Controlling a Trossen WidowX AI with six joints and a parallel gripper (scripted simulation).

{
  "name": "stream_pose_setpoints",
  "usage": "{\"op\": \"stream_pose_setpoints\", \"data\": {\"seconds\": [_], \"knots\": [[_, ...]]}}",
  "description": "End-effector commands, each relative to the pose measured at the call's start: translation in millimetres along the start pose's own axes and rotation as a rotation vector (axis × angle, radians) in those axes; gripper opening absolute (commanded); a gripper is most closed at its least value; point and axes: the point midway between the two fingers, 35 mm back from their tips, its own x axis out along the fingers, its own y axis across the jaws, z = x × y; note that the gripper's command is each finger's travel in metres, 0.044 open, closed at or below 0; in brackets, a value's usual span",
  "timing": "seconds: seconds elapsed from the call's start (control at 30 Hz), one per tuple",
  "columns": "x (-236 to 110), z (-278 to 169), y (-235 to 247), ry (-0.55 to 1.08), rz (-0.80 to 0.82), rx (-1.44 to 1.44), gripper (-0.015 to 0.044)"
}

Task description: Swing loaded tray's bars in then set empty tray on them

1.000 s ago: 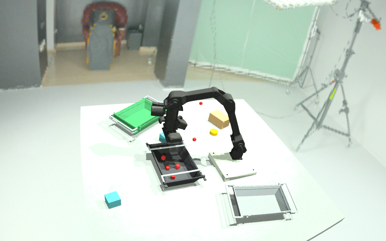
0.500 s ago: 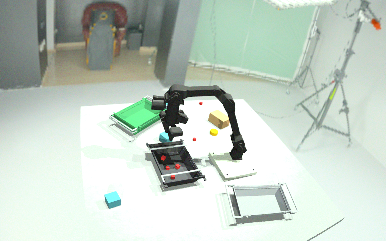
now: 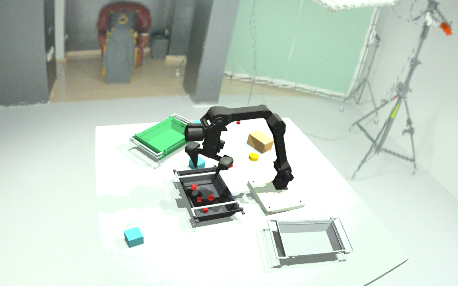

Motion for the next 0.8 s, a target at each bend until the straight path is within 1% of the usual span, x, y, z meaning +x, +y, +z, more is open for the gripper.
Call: {"op": "stream_pose_setpoints", "data": {"seconds": [0.0,0.4,0.77], "knots": [[0.8,-35.9,-60.6,0.012,-0.004,-0.612,0.044],[4.0,-66.8,-147.9,0.024,-0.002,-1.471,0.044],[8.7,-72.4,-228.9,0.029,0.004,-2.284,0.044]]}}
